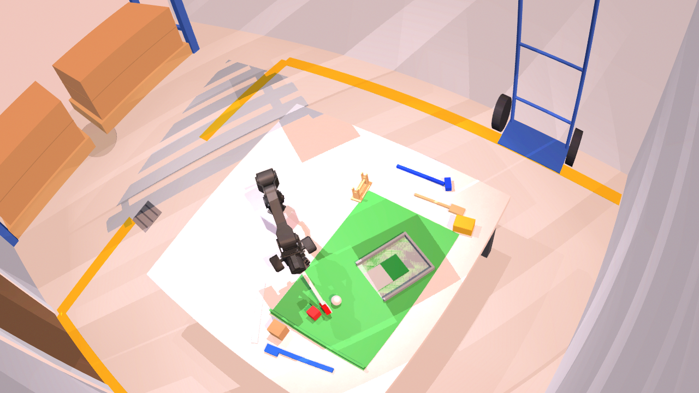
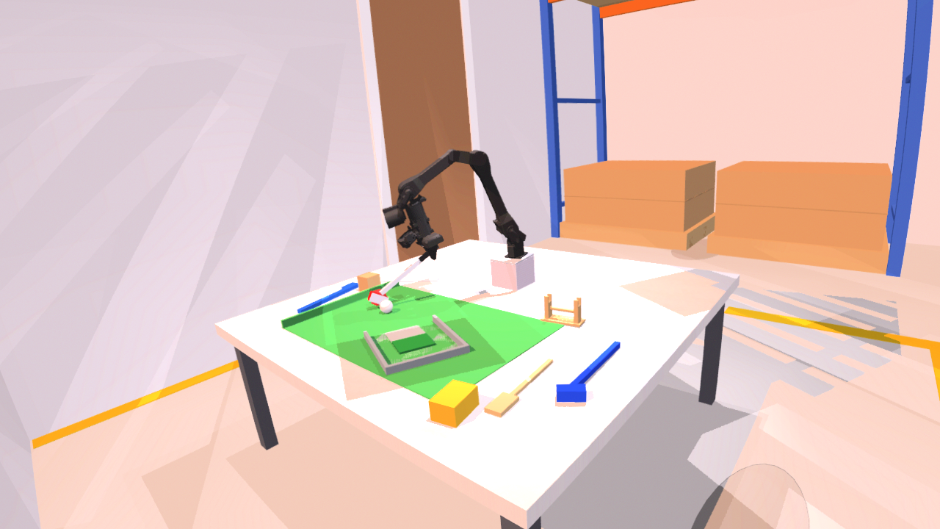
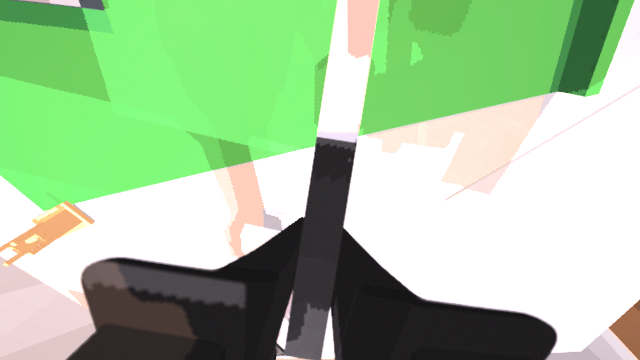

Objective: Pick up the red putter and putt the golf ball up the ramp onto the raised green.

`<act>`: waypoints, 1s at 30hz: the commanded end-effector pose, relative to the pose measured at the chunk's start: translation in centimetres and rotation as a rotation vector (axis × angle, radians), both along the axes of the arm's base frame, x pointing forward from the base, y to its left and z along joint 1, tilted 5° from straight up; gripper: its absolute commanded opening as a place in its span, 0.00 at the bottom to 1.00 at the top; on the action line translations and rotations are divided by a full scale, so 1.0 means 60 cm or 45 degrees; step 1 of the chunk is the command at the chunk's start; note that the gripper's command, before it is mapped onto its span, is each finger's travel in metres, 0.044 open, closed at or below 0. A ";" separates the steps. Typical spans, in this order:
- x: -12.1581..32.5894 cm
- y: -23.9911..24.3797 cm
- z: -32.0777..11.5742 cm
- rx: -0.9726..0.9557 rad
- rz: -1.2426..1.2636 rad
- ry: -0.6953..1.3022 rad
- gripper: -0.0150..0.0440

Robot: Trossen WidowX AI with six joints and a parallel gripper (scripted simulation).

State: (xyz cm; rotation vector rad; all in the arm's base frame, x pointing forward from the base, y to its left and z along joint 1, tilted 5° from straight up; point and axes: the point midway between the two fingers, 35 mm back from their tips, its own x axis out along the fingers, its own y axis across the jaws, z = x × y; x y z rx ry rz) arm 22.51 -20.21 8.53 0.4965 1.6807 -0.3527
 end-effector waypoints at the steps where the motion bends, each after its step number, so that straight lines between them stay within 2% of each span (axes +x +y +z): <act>1: 0.001 -0.001 -0.009 -0.005 -0.005 -0.002 0.25; 18: 0.002 0.002 -0.005 0.000 -0.004 0.000 0.25; 26: 0.088 0.141 -0.001 0.003 -0.005 -0.008 0.25; 30: 0.093 0.155 -0.001 0.004 -0.005 -0.008 0.25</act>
